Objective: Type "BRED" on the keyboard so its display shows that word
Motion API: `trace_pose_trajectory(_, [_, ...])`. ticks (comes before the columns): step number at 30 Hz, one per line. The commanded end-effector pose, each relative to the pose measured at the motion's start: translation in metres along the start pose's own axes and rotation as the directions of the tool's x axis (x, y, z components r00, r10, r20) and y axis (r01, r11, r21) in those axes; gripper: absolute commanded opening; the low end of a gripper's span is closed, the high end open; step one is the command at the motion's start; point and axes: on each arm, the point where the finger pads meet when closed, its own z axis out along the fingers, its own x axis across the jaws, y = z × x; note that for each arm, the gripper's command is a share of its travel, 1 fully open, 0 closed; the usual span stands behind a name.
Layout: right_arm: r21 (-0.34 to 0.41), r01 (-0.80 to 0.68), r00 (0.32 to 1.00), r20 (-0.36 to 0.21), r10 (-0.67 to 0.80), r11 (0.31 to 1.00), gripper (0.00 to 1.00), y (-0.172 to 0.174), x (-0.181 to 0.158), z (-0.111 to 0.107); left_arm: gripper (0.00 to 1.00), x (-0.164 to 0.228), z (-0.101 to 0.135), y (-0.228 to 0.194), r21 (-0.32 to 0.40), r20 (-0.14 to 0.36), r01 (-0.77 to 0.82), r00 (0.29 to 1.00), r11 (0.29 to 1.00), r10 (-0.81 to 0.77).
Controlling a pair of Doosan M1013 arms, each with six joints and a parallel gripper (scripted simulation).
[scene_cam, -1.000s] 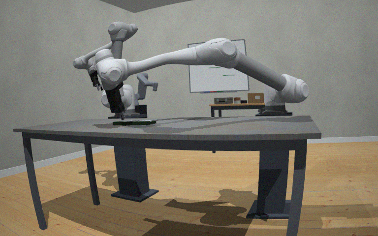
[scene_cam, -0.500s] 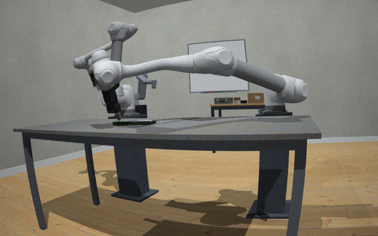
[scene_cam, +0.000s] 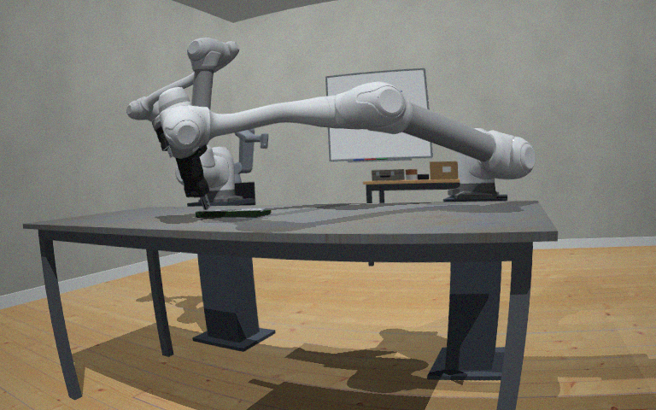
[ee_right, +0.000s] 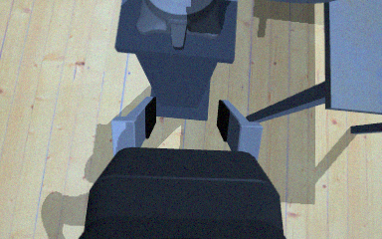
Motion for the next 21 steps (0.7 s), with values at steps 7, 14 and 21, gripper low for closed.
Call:
trace_pose_trajectory(7, [0.009,0.004,1.000,-0.007,-0.004,1.000,1.00,-0.0041,0.0001,0.0017,0.00,-0.0022,0.0048,-0.0013,0.001,-0.002,-0.006,1.000,1.000,0.006])
trace_pose_trajectory(14, [0.009,0.004,1.000,-0.007,-0.004,1.000,1.00,-0.0041,0.0001,0.0017,0.00,-0.0022,0.0054,-0.0009,0.001,-0.001,-0.006,1.000,1.000,0.006])
trace_pose_trajectory(21, [0.009,0.004,1.000,-0.007,-0.004,1.000,1.00,-0.0041,0.0001,0.0017,0.00,-0.0021,0.0062,-0.0006,0.001,-0.002,-0.006,1.000,1.000,0.006])
